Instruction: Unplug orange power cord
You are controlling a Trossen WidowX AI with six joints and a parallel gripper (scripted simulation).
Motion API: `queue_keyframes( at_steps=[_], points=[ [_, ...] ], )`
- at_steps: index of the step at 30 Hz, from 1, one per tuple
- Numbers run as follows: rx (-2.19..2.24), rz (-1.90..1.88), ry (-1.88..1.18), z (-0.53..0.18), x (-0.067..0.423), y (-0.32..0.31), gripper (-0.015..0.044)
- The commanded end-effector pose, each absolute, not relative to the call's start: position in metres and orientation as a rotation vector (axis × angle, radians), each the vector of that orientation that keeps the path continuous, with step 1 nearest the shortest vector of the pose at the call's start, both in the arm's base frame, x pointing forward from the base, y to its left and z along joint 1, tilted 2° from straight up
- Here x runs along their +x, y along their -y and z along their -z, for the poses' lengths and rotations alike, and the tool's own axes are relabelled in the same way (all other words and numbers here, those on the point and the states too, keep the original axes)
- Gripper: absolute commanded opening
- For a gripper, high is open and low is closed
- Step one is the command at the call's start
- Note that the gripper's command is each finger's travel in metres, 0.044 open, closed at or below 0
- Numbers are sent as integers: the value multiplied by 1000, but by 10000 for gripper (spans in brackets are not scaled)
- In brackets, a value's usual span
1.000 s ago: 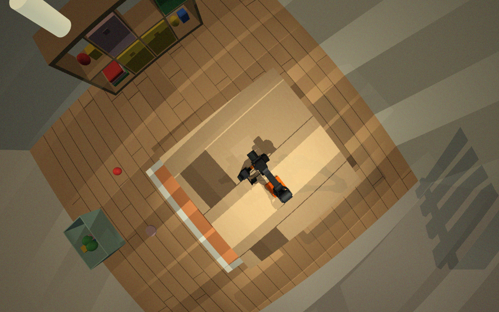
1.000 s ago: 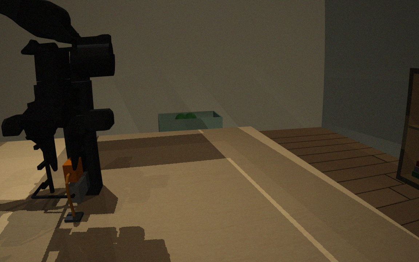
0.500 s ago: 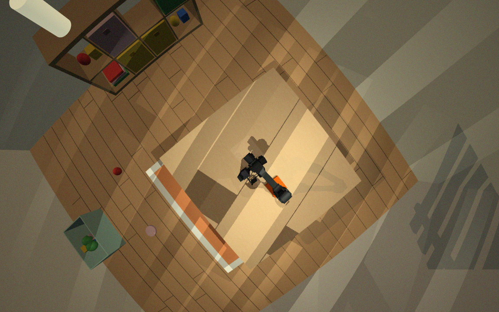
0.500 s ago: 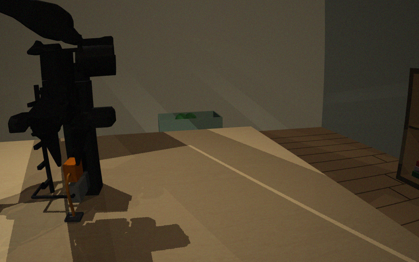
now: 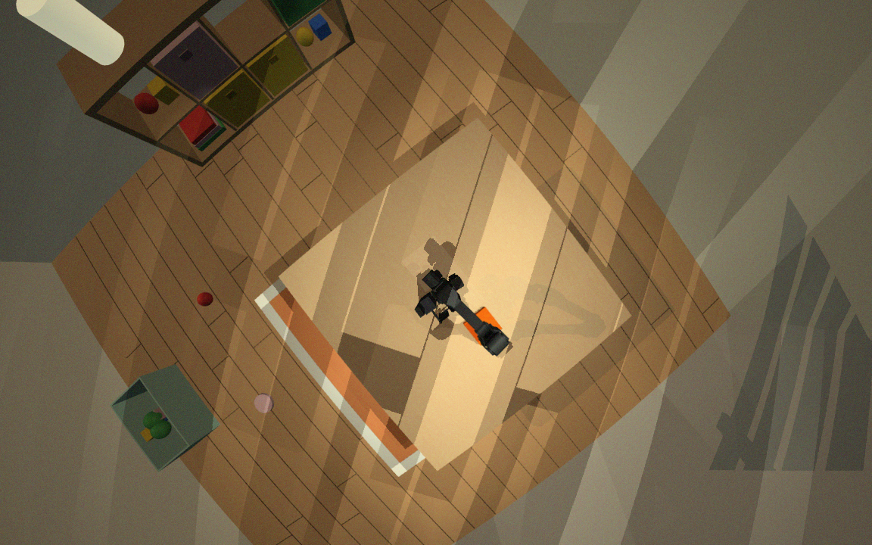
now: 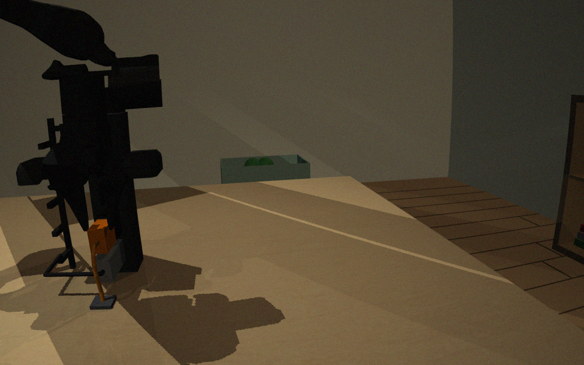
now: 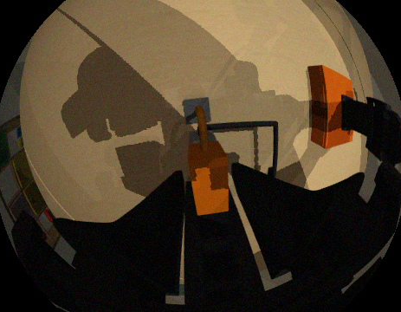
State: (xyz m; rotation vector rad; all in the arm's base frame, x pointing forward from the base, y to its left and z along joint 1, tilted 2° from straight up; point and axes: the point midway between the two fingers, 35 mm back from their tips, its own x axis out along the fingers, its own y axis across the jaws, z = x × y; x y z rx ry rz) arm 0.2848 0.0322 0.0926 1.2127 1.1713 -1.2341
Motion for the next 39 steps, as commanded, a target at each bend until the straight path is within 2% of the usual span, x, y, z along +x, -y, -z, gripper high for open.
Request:
queue_keyframes(
  at_steps=[1, 5, 9, 17, 39],
  points=[
    [1218, 1236, -1175, -87, 284, -33, 160],
    [1218, 1237, -1175, -84, 284, -33, 160],
    [1211, 1237, -1173, -86, 284, -32, 55],
    [1211, 1237, -1173, -86, 284, -32, 2],
    [1212, 1238, -1172, -87, 285, 0, 0]
  ],
)
